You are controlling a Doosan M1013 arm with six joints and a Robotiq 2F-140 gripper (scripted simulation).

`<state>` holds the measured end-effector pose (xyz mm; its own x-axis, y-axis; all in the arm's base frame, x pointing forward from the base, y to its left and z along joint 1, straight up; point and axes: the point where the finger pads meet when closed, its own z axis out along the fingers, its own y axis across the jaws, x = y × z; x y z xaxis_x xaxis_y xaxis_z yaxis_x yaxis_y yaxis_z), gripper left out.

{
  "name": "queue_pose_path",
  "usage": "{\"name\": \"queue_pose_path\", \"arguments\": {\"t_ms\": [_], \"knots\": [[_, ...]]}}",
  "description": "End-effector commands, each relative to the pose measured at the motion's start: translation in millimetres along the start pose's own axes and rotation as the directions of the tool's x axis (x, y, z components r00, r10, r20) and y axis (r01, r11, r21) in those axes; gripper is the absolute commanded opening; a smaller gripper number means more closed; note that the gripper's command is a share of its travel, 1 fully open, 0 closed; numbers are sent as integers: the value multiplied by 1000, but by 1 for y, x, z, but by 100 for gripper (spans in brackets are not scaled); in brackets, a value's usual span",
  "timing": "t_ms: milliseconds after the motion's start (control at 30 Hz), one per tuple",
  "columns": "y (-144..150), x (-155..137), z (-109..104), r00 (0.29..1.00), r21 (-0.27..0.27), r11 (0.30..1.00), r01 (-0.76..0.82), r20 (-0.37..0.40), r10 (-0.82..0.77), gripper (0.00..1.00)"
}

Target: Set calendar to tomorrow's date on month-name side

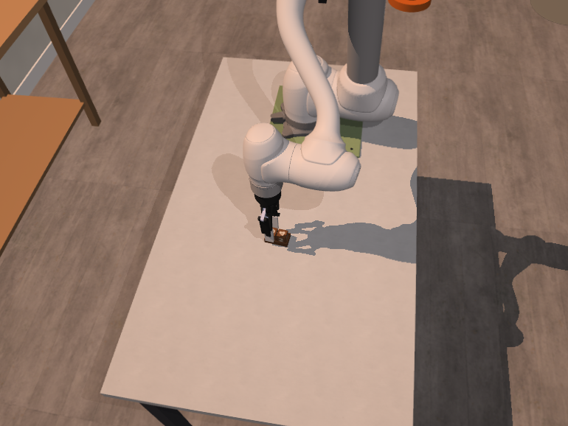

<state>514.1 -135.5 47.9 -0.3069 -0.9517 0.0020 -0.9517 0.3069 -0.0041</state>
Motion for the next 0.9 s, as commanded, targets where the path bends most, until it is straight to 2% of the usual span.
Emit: {"name": "queue_pose_path", "arguments": {"t_ms": [0,533,567,867], "knots": [[5,-1,5,1000,-7,1000,2,-1,-2,28],[5,-1,5,1000,-7,1000,2,-1,-2,28],[5,-1,5,1000,-7,1000,2,-1,-2,16],[5,-1,5,1000,-7,1000,2,-1,-2,16]]}}
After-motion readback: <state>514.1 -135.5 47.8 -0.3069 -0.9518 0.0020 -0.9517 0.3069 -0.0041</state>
